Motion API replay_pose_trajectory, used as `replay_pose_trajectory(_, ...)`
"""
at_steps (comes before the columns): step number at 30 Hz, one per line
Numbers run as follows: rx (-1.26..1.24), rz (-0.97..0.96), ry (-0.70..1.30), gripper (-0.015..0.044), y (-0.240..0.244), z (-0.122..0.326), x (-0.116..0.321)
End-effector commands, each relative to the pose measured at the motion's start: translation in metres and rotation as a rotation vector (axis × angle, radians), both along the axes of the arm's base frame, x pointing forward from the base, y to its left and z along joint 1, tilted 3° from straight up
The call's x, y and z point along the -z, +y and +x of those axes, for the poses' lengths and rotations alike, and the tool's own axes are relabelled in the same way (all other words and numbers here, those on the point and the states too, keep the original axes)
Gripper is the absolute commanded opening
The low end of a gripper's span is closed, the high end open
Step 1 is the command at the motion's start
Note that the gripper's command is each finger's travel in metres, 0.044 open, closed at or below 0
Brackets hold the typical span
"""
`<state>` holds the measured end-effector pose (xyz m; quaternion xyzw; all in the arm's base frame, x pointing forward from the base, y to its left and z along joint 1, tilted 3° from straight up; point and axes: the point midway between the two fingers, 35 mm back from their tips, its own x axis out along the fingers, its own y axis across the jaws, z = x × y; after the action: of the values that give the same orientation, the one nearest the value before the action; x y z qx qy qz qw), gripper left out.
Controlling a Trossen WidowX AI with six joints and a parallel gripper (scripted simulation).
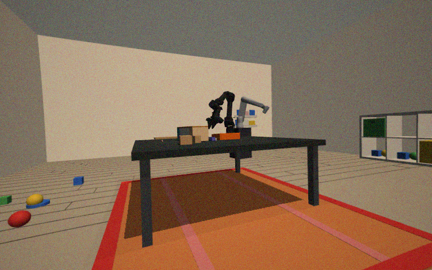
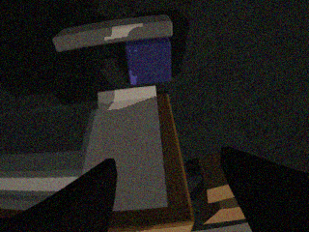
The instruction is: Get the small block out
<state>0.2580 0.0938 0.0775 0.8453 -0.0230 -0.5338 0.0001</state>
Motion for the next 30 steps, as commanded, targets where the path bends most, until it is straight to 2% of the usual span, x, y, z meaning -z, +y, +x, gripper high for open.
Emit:
replay_pose_trajectory(1, -0.002, -0.011, 0.013, 0.0285, -0.004, -0.004, 0.034)
replay_pose_trajectory(30, -0.002, -0.012, 0.013, 0.0285, -0.005, -0.003, 0.075)
